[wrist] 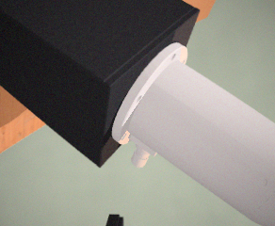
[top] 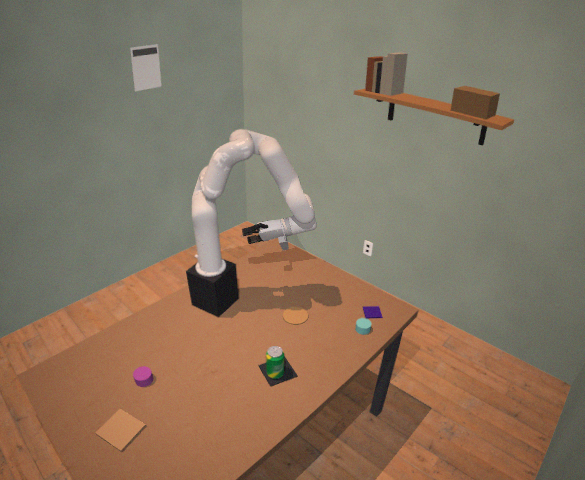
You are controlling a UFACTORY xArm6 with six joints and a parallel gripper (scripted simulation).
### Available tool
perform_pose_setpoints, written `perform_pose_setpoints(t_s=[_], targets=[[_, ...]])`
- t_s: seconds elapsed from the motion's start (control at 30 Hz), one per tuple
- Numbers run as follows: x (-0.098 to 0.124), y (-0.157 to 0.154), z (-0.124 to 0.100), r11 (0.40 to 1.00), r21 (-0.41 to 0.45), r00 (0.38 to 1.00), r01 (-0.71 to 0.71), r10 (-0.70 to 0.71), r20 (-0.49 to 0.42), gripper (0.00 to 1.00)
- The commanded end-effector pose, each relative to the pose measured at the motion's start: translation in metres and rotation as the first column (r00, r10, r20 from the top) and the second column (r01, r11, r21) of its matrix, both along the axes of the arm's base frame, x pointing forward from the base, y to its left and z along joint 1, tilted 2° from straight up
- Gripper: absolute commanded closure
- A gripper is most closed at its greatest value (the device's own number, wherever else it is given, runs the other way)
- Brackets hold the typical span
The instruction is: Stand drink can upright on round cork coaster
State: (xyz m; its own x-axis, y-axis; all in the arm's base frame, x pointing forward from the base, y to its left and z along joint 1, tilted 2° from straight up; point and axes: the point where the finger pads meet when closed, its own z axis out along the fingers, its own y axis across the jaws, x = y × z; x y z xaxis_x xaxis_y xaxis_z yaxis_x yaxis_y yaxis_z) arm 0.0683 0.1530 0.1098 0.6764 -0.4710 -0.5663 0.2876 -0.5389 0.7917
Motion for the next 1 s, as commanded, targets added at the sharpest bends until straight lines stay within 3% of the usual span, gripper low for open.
perform_pose_setpoints(t_s=[0.0,0.67,0.83,0.97], targets=[[0.000,0.001,0.000,1.000,0.002,1.000,0.000,0.000,0.002,0.00],[0.005,-0.002,-0.001,1.000,0.001,1.000,0.016,-0.016,0.018,0.00],[0.040,-0.025,-0.010,0.990,-0.004,0.979,0.144,-0.141,0.148,0.00],[0.087,-0.057,-0.023,0.951,0.018,0.898,0.310,-0.299,0.323,0.00]])
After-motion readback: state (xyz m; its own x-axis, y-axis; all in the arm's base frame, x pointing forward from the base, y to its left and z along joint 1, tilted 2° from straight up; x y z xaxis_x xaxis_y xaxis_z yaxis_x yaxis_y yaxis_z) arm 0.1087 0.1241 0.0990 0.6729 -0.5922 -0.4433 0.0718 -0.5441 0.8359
